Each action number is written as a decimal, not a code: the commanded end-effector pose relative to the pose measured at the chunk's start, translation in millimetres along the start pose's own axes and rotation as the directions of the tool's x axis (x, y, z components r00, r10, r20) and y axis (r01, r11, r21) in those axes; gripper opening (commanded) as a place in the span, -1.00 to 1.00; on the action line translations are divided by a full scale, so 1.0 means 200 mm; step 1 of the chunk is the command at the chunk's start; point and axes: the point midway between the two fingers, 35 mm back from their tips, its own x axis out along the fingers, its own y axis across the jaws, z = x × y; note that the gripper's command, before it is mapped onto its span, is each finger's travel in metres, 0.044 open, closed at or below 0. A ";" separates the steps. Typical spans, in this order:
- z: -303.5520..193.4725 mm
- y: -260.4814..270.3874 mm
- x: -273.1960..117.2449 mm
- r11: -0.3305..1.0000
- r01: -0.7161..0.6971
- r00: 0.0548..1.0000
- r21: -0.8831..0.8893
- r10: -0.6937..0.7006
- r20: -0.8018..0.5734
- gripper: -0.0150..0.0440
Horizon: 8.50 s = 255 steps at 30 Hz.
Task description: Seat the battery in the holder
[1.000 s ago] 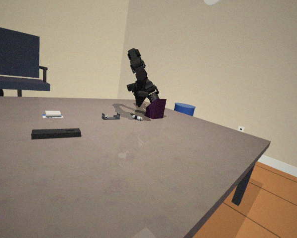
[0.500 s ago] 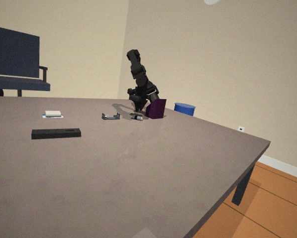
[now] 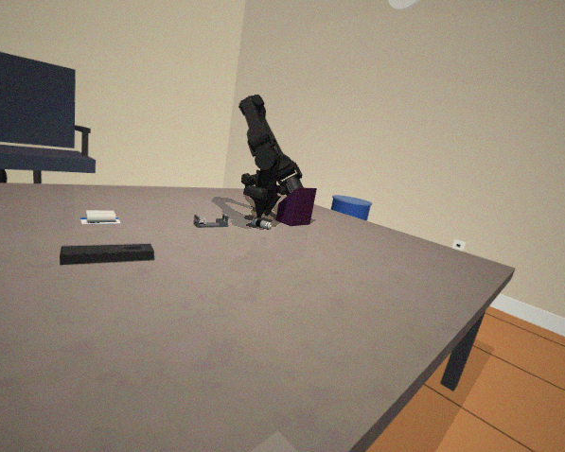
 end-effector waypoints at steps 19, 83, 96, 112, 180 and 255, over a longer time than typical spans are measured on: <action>0.01 -0.02 0.17 1.000 0.005 1.000 -0.009 -0.005 0.011 0.32; 0.54 0.63 -0.22 0.496 -0.009 1.000 -0.868 0.007 -0.007 -0.23; 0.53 0.61 -0.05 0.505 -0.003 0.977 -0.863 -0.181 -0.110 -0.23; 0.54 0.61 0.00 0.507 0.001 0.951 -0.862 -0.267 -0.156 -0.23; 0.60 0.71 0.08 0.509 0.009 0.868 -0.860 -0.432 -0.247 -0.23; 0.58 0.73 0.12 0.503 -0.020 0.964 -0.864 -0.219 -0.150 -0.23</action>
